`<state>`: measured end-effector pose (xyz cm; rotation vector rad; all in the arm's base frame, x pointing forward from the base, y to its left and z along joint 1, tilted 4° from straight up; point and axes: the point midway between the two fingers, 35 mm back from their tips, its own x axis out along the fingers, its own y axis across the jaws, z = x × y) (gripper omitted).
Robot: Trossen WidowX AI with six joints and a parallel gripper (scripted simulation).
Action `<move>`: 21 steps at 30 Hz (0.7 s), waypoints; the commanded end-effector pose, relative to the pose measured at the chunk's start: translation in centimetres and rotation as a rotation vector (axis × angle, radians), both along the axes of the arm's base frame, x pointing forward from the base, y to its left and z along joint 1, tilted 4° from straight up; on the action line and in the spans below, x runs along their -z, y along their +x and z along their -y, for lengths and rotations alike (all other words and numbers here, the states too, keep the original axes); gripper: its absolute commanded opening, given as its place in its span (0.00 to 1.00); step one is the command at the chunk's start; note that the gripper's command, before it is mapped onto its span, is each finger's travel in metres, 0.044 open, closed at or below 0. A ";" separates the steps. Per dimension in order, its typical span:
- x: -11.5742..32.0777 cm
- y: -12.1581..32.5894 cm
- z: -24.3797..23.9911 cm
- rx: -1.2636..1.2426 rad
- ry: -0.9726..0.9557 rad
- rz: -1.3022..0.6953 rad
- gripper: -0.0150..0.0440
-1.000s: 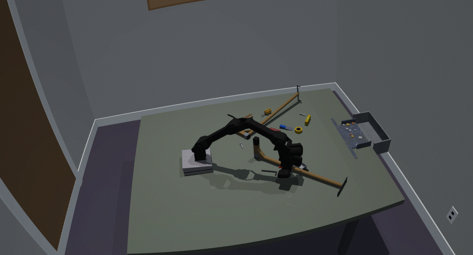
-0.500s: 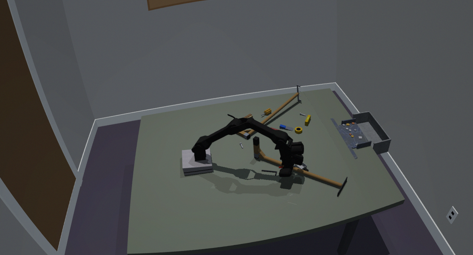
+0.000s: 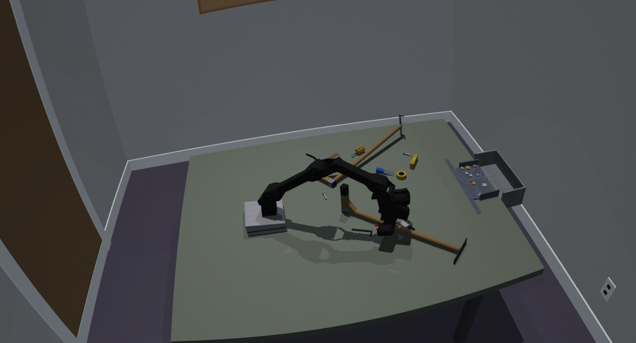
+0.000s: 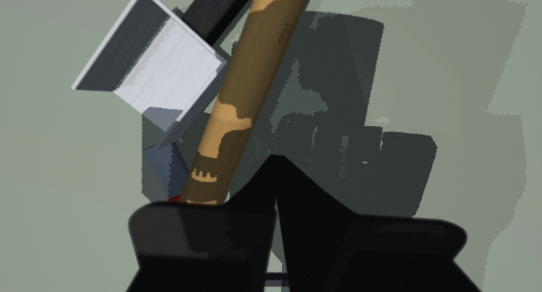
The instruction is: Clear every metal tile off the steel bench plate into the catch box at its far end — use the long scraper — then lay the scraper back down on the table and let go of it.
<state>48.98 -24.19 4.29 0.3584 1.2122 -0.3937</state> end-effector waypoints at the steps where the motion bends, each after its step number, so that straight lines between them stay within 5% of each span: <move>1: 0.0 0.3 -0.3 0.003 -0.002 0.001 0.25; 21: -0.2 1.8 -1.6 0.003 -0.005 0.012 0.25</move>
